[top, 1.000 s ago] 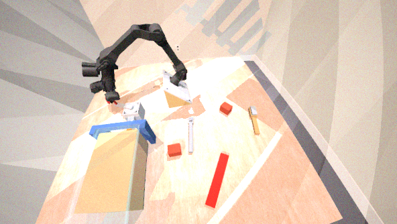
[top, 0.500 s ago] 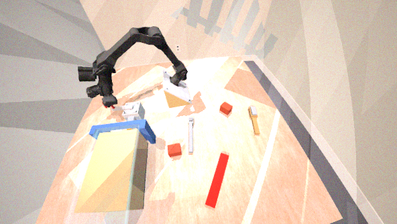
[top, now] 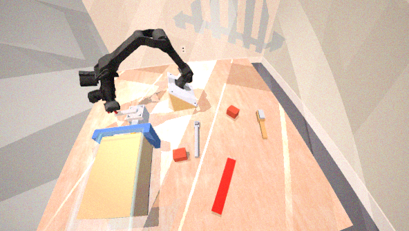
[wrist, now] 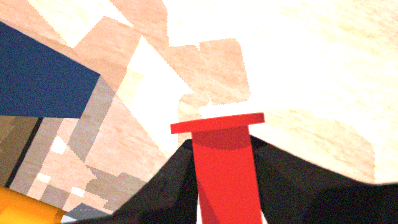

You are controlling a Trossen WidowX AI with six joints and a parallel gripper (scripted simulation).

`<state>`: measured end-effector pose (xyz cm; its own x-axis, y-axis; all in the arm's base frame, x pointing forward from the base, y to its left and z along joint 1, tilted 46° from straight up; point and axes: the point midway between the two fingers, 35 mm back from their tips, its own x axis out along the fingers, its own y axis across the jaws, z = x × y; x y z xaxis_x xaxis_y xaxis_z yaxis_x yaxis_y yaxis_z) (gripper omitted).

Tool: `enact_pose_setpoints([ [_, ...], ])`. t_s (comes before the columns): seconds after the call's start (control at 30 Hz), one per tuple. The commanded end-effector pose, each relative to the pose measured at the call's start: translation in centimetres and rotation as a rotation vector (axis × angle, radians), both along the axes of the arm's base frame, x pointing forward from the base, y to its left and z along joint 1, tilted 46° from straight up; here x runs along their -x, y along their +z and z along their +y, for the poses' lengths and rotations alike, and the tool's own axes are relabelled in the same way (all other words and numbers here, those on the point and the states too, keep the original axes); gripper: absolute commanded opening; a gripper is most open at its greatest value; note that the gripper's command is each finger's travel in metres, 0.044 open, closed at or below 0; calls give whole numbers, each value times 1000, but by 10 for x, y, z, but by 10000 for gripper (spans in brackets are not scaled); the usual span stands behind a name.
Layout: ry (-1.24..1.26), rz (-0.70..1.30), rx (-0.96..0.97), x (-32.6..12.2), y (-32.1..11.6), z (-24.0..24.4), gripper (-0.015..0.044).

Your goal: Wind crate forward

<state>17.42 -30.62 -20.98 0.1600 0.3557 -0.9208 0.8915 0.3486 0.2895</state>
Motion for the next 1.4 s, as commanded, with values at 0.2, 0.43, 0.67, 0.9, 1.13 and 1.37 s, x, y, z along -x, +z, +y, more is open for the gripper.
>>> enact_pose_setpoints([
  [0.2, 17, -47, -10, -35, 5, 9, 0],
  [0.43, 17, -47, -10, -44, 8, 13, 0],
  [0.67, 17, -48, -11, -53, 12, 16, 0],
  [0.9, 17, -48, -12, -61, 16, 21, 0],
  [1.13, 17, -49, -12, -69, 21, 27, 0],
  [1.37, 17, -49, -13, -76, 26, 33, 0],
])
